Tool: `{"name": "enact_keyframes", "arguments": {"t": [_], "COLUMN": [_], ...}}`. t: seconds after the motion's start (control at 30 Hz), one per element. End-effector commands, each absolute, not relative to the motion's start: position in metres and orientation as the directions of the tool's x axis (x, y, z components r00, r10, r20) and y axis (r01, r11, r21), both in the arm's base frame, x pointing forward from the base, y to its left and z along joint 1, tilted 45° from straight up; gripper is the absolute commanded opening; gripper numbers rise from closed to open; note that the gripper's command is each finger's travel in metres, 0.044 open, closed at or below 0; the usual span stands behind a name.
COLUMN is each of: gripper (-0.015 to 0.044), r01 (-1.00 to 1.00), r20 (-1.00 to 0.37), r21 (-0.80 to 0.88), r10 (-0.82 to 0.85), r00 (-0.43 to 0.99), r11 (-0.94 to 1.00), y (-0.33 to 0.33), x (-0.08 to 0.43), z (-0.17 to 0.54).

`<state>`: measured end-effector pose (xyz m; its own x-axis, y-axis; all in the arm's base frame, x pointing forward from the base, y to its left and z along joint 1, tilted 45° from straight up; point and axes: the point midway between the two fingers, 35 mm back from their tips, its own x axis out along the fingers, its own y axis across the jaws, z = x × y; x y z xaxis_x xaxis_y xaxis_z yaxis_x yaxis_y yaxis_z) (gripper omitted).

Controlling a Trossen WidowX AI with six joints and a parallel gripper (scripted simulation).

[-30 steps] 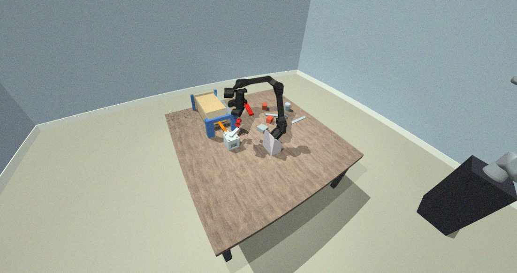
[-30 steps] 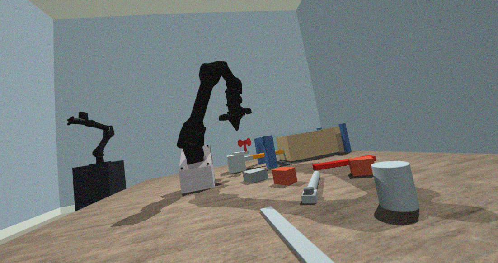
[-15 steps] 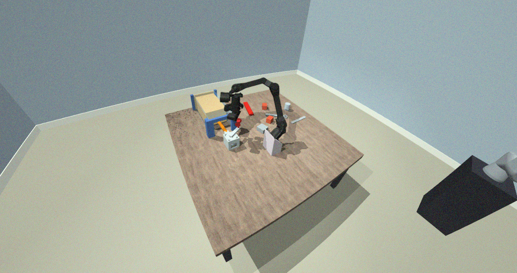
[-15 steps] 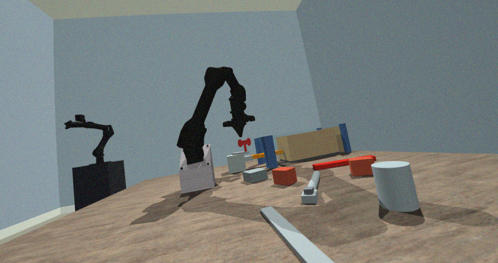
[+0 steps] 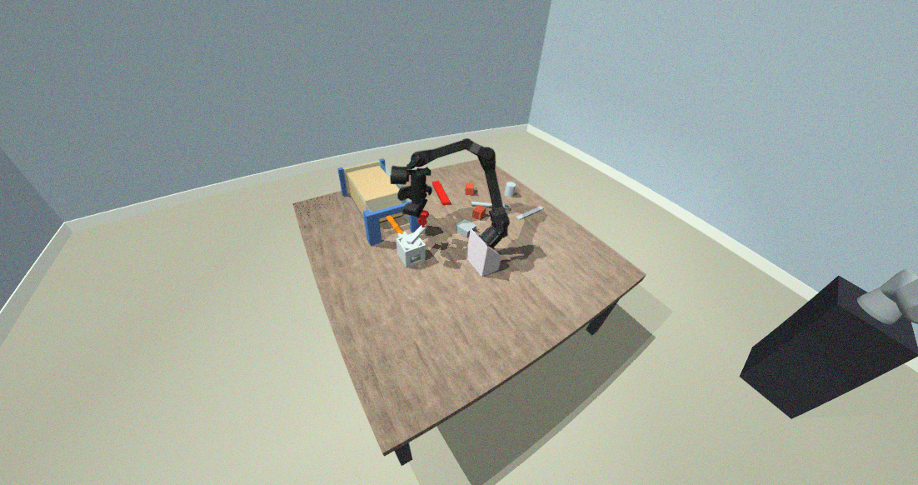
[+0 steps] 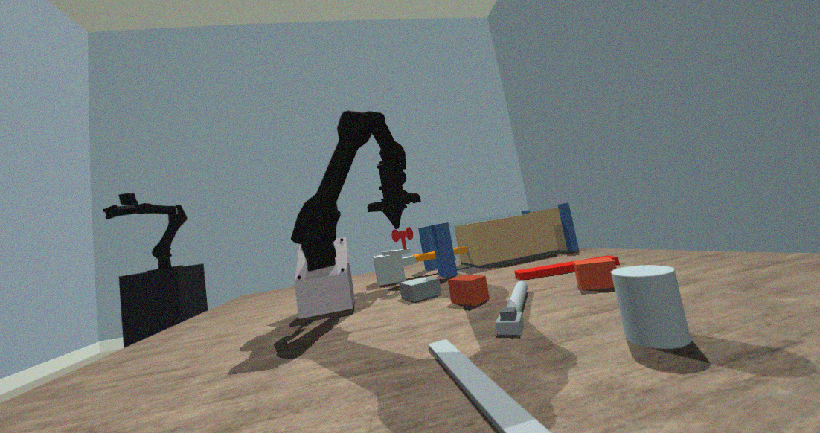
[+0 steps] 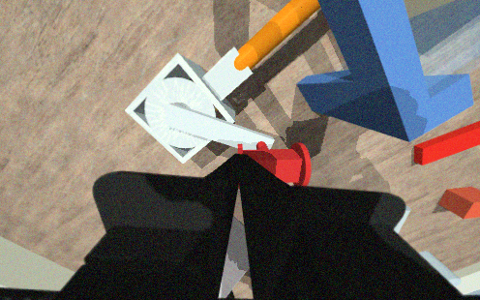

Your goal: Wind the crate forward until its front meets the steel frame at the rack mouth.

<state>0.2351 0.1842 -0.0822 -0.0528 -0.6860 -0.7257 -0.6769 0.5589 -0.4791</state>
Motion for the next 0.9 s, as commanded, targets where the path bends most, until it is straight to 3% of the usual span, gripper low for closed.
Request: {"name": "enact_keyframes", "arguments": {"t": [0.0,0.87], "gripper": [0.0000,0.0000], "r01": [-0.682,-0.683], "r20": [-0.720,-0.719], "r21": [-0.479,-0.479], "r10": [-0.692,-0.693], "r00": [-0.055,-0.056], "r11": [0.553,0.552], "y": [0.180,0.167], "x": [0.232,0.215], "z": [-0.082,-0.066]}}
